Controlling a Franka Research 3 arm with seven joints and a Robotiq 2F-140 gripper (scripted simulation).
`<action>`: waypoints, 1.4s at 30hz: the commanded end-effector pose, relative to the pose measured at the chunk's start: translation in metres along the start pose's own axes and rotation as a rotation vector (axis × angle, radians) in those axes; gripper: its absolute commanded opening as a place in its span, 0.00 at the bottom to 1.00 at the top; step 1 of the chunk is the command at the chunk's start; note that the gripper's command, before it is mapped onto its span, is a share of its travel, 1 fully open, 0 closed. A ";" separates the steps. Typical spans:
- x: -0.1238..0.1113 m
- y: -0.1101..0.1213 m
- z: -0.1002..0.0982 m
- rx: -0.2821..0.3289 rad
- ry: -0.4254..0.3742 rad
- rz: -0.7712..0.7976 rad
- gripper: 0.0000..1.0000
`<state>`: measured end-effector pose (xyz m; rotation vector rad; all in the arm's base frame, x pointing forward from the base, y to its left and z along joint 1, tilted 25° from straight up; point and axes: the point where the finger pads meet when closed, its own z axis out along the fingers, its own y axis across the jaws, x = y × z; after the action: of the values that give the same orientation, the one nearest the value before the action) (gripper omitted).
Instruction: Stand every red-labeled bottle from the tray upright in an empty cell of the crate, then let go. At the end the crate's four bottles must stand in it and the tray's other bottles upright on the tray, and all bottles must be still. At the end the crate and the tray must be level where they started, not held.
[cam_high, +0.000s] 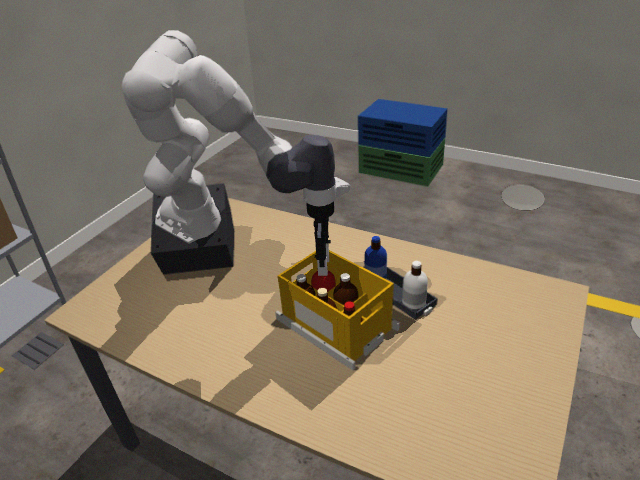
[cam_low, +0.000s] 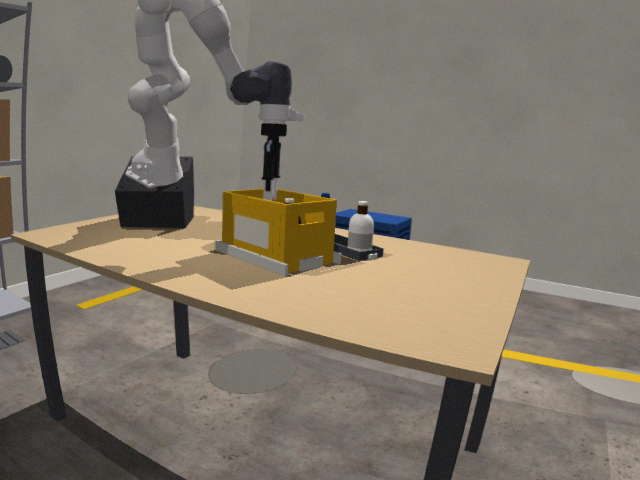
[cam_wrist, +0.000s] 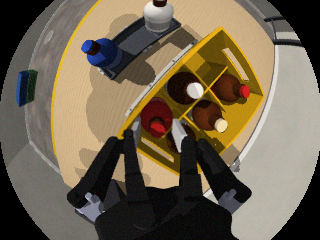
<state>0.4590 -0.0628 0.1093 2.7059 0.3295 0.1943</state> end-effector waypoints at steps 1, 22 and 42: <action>0.002 0.001 -0.001 -0.002 0.005 0.001 0.38; 0.002 0.001 -0.005 -0.002 0.005 0.001 0.38; 0.002 0.001 -0.037 -0.002 0.005 0.001 0.38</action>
<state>0.4586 -0.0501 0.1400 2.7072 0.3108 0.2239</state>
